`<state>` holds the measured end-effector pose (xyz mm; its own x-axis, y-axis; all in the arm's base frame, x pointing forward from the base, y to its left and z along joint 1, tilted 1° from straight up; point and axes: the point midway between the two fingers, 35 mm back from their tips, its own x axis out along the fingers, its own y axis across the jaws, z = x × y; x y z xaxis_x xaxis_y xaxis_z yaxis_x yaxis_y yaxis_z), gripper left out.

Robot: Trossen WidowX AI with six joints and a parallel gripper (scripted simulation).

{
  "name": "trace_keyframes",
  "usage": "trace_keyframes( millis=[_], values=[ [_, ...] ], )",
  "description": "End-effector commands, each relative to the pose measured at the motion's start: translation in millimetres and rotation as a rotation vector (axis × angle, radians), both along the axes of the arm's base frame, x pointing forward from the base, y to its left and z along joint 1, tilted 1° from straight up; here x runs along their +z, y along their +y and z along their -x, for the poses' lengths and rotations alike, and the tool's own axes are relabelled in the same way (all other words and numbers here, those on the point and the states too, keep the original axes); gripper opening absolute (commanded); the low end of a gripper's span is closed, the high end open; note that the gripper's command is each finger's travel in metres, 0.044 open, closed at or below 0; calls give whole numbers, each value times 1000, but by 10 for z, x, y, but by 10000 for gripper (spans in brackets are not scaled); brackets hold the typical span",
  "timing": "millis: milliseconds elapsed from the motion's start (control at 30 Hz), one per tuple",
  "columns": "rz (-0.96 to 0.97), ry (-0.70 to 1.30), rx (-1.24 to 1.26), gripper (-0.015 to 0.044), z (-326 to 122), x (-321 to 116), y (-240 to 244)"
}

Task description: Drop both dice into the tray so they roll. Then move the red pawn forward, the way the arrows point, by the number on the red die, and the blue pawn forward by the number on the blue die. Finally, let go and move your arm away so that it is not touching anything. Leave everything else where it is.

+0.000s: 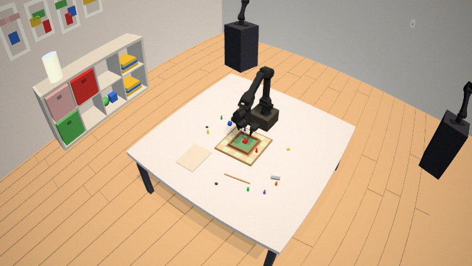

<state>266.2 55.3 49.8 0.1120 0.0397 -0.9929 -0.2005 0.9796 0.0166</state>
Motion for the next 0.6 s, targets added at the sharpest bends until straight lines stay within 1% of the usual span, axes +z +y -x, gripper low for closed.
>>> trace_keyframes(
  millis=[0,133,167,367,567],
  values=[
    [-1,-5,8,387,-1,-6,-82],
    [9,8,60,282,-12,-106,-562],
    [16,12,75,275,-2,-128,-691],
    [52,45,177,275,196,-261,-1455],
    [60,83,284,275,606,-393,-2110]
  ],
)
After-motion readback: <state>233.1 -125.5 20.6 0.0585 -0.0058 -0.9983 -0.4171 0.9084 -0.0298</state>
